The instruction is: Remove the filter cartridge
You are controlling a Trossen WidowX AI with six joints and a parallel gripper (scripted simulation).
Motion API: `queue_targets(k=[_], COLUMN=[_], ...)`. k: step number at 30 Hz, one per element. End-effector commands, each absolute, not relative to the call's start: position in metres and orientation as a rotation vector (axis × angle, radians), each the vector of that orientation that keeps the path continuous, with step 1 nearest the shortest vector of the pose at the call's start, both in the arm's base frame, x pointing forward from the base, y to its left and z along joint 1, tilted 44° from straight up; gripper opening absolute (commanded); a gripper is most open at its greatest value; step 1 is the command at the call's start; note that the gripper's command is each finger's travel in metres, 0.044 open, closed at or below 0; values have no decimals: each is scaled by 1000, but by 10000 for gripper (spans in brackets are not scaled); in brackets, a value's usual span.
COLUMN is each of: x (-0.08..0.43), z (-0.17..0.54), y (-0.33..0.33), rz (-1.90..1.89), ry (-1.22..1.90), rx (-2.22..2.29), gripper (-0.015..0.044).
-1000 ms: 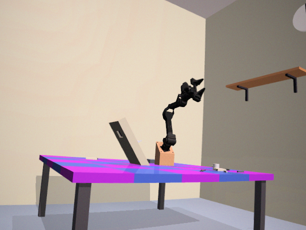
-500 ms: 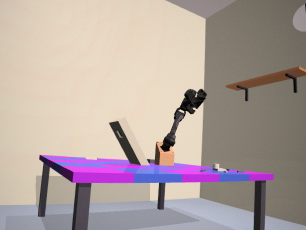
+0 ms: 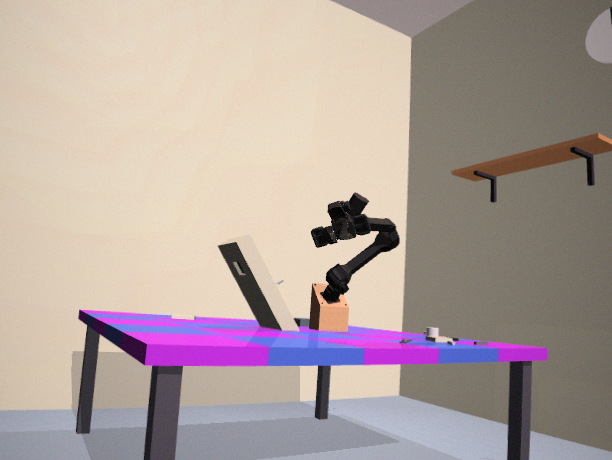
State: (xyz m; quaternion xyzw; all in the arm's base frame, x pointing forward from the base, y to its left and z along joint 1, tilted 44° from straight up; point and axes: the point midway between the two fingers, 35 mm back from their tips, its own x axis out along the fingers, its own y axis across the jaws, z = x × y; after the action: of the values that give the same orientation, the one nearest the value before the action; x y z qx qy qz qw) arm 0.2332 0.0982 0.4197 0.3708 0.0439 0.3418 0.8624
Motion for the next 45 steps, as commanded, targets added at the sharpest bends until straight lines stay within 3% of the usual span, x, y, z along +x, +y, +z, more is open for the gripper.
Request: queue_targets(k=[1, 10, 22, 45], x=[273, 302, 236, 253], z=[375, 271, 150, 134], y=[61, -54, -168, -169], rz=[553, 245, 6, -8], ry=[171, 335, 426, 432], rx=[713, 670, 1010, 1028], gripper=[108, 108, 108, 108])
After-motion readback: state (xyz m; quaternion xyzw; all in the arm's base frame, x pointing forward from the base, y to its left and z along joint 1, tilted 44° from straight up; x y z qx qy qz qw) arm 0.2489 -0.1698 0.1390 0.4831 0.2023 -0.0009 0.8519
